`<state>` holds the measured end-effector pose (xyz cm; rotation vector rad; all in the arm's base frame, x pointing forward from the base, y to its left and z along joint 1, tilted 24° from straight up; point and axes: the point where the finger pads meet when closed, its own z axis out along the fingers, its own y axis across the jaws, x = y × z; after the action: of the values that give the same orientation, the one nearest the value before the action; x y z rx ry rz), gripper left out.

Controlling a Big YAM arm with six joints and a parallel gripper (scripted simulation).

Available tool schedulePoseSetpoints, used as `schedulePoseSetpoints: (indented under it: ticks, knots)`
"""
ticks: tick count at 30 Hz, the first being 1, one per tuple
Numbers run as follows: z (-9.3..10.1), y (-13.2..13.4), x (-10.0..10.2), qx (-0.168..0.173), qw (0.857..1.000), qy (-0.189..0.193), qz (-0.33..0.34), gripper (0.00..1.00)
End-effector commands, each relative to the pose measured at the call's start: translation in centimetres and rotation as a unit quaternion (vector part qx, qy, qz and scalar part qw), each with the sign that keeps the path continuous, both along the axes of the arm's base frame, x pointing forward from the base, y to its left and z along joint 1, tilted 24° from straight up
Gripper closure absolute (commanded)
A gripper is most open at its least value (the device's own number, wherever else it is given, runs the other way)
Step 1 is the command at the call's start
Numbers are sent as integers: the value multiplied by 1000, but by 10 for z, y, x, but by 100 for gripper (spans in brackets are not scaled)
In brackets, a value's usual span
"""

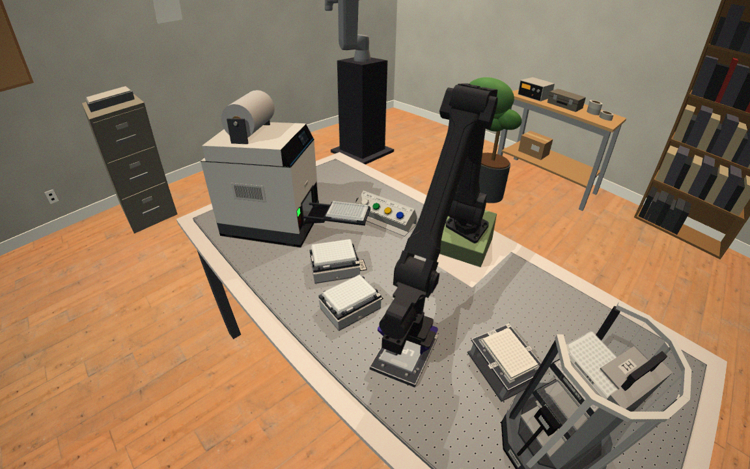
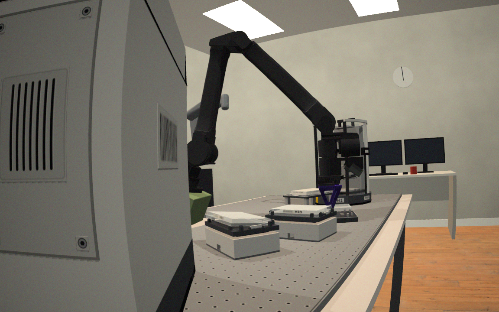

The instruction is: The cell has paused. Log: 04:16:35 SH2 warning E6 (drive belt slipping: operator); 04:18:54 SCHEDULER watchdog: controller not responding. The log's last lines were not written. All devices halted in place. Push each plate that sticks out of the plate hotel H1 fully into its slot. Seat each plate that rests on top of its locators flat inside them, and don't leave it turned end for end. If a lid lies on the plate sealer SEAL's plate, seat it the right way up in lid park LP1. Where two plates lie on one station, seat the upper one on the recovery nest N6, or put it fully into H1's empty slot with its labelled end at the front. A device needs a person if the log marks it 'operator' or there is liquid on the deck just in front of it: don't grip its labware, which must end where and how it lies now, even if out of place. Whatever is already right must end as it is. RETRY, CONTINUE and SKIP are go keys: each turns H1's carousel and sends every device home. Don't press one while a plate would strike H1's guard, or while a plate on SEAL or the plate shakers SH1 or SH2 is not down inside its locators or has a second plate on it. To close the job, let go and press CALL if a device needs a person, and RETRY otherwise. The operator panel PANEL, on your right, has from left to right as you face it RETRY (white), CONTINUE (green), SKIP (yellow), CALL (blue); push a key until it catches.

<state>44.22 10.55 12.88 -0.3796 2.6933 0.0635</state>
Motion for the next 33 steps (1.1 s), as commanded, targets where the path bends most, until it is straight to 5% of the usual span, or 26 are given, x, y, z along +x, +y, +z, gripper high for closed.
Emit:
schedulePoseSetpoints:
  ticks: [1, 33]
  knots:
    - [-7, 5, -1, 1, 1000, 1, 0, 16]
    - [-12, 6, 1, 1, 1000, 2, 0, 16]
